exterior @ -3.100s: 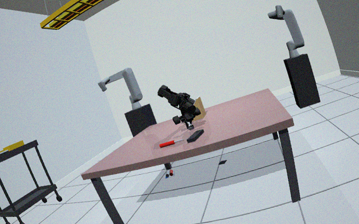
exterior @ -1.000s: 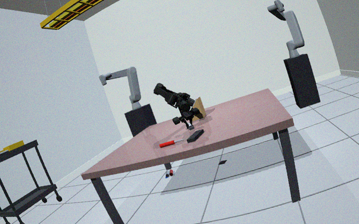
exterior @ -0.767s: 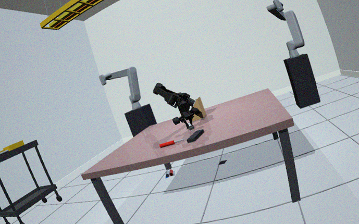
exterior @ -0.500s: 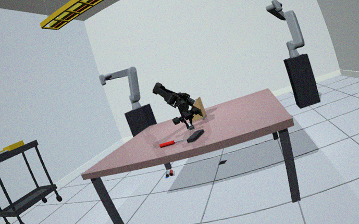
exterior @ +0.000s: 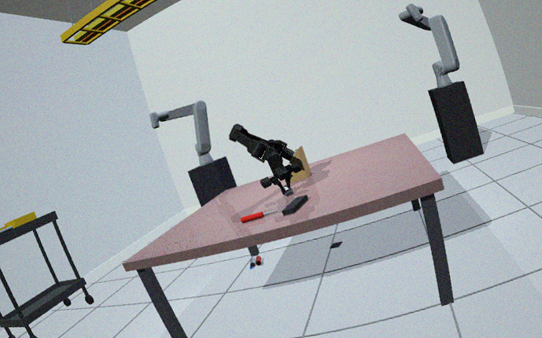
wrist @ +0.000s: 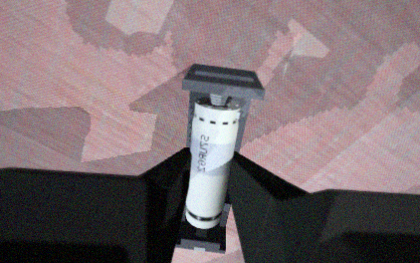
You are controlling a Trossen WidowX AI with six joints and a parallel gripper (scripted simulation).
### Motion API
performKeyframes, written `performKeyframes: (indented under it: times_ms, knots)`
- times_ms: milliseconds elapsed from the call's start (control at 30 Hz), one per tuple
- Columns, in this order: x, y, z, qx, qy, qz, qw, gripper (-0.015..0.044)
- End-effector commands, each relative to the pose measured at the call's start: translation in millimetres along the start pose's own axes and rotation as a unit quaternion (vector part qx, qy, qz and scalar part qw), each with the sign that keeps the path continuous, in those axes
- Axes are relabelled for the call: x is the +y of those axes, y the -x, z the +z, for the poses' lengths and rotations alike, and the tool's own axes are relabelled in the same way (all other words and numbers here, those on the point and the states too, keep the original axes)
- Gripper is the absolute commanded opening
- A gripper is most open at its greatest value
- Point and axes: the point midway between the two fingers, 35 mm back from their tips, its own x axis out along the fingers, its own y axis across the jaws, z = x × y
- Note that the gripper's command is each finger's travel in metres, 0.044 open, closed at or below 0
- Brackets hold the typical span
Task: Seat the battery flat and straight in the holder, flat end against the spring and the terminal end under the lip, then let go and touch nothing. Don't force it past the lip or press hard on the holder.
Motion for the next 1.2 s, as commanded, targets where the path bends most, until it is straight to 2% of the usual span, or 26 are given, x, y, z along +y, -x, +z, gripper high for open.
performKeyframes:
  times_ms: [0,1167]
  knots:
    - [1.2,-1.2,2.4,-0.013,-0.002,0.004,1.0,0.0066]
    - [-1.0,-4.6,-11.6,-0.048,0.002,0.001,0.999,0.0066]
